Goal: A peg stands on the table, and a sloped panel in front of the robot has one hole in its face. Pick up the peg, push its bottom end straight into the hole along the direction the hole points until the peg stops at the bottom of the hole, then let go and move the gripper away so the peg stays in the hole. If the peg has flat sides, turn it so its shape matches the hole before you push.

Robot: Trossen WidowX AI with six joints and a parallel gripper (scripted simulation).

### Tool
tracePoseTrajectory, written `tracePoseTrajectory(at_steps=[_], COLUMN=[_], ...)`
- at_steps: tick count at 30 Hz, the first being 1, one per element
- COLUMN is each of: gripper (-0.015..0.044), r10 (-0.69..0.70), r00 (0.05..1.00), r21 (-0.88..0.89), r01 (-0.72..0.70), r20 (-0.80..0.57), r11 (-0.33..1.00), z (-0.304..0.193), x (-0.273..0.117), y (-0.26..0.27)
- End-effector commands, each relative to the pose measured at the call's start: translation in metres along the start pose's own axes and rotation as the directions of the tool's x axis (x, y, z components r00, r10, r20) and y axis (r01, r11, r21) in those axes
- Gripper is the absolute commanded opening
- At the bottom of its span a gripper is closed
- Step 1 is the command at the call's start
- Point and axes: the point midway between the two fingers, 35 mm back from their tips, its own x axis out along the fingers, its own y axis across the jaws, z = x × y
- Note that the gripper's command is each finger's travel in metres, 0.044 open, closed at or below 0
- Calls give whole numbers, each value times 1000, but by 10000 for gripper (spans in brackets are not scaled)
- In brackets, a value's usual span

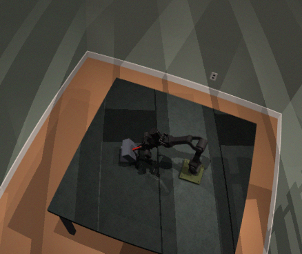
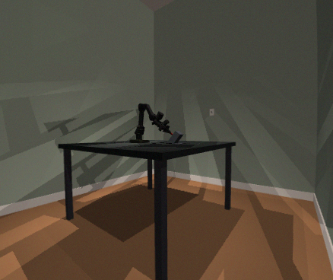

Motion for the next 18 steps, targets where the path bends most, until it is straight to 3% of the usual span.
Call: tracePoseTrajectory(at_steps=[1, 18], gripper=[0, 0], r10=[-3, -3], r00=[1000, 1000], r21=[4, 4], r01=[3, 3], r20=[1, 2], r11=[1000, 1000], z=[0, 0], x=[3, 14], y=[-1, -1])
